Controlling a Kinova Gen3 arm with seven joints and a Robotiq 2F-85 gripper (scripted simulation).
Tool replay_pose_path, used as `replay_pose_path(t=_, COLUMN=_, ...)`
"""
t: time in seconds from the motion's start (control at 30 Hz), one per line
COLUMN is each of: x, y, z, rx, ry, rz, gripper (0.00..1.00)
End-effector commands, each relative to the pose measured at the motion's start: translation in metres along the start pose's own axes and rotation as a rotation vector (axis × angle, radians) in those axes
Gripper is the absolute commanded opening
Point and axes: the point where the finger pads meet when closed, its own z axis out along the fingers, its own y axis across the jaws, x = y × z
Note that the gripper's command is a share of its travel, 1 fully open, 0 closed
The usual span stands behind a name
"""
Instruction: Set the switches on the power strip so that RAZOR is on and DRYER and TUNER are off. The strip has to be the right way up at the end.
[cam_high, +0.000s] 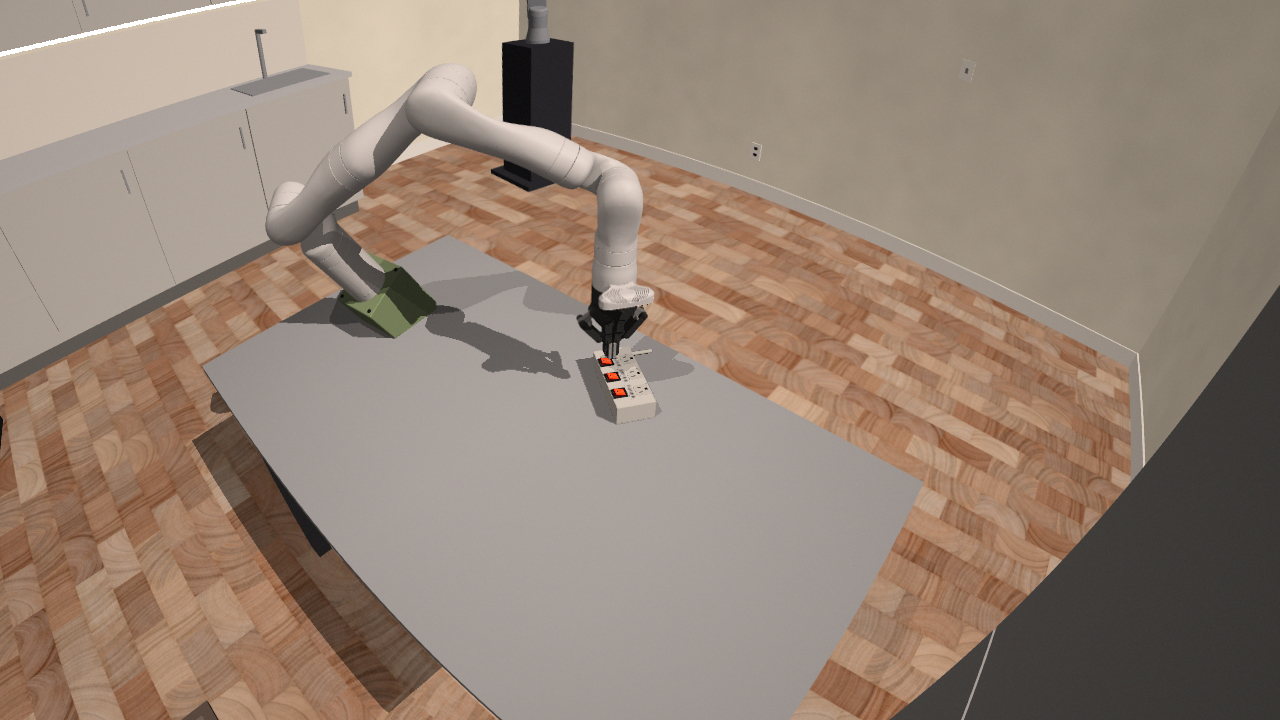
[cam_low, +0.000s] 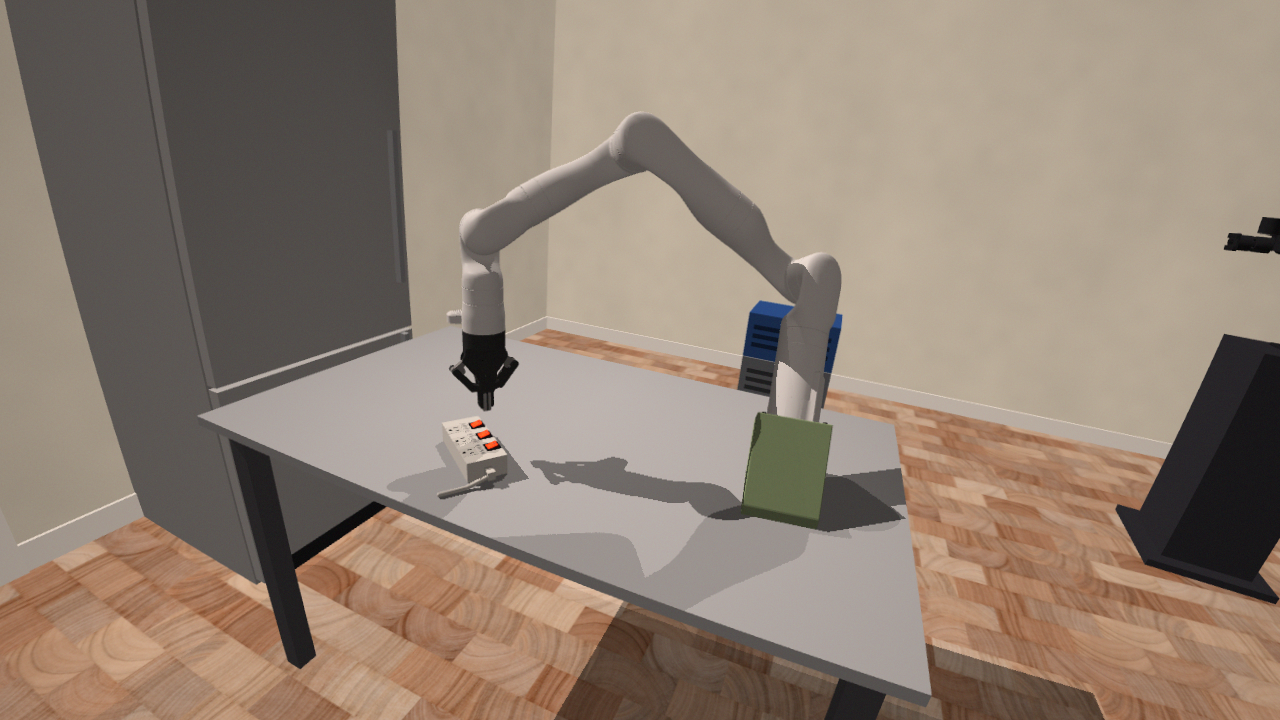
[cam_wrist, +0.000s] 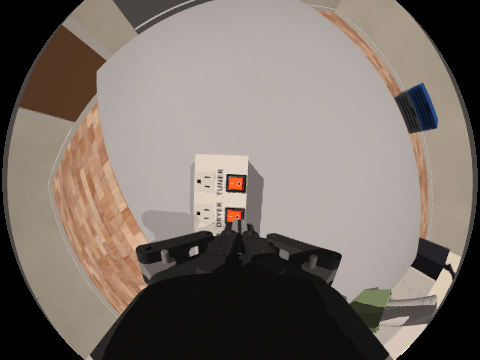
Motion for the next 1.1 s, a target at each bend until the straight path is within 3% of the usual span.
replay_pose_path(t=0.0, x=0.000, y=0.000, z=0.000, rx=0.002, ry=0.001, rz=0.002, gripper=0.00)
replay_pose_path(t=1.07, x=-0.002, y=0.000, z=0.033, rx=0.001, ry=0.000, rz=0.004, gripper=0.00)
